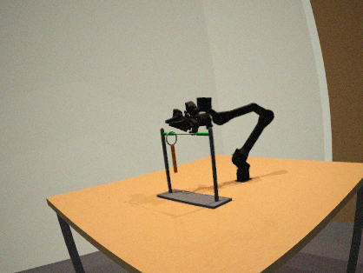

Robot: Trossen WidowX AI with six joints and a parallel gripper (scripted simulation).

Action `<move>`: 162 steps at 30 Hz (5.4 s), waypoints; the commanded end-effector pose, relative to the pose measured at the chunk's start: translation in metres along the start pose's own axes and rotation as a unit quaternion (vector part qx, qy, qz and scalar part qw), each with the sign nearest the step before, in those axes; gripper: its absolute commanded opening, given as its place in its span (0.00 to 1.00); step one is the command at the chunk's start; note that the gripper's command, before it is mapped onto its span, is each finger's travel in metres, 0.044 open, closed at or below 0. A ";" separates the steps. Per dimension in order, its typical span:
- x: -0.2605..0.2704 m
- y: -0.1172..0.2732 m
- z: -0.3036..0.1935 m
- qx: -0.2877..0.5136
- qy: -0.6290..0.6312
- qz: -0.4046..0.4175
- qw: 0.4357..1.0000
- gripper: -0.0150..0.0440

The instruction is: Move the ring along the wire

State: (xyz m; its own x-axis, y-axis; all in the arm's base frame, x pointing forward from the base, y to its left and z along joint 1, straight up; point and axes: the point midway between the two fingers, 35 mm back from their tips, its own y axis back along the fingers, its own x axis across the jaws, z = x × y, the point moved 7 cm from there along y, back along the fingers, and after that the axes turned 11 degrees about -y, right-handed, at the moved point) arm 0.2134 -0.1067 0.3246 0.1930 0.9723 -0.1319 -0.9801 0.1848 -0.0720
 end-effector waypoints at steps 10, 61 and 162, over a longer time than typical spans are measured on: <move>-0.019 0.015 -0.101 0.069 -0.040 0.037 0.996 0.53; 0.022 0.016 -0.173 0.076 -0.154 0.117 0.978 0.53; 0.035 -0.037 -0.162 0.072 -0.153 0.118 0.978 0.00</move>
State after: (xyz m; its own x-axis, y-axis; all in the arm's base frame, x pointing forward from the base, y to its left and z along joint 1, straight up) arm 0.2640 -0.1029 0.1571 -0.0348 0.9823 0.1841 -0.9953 -0.0507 0.0821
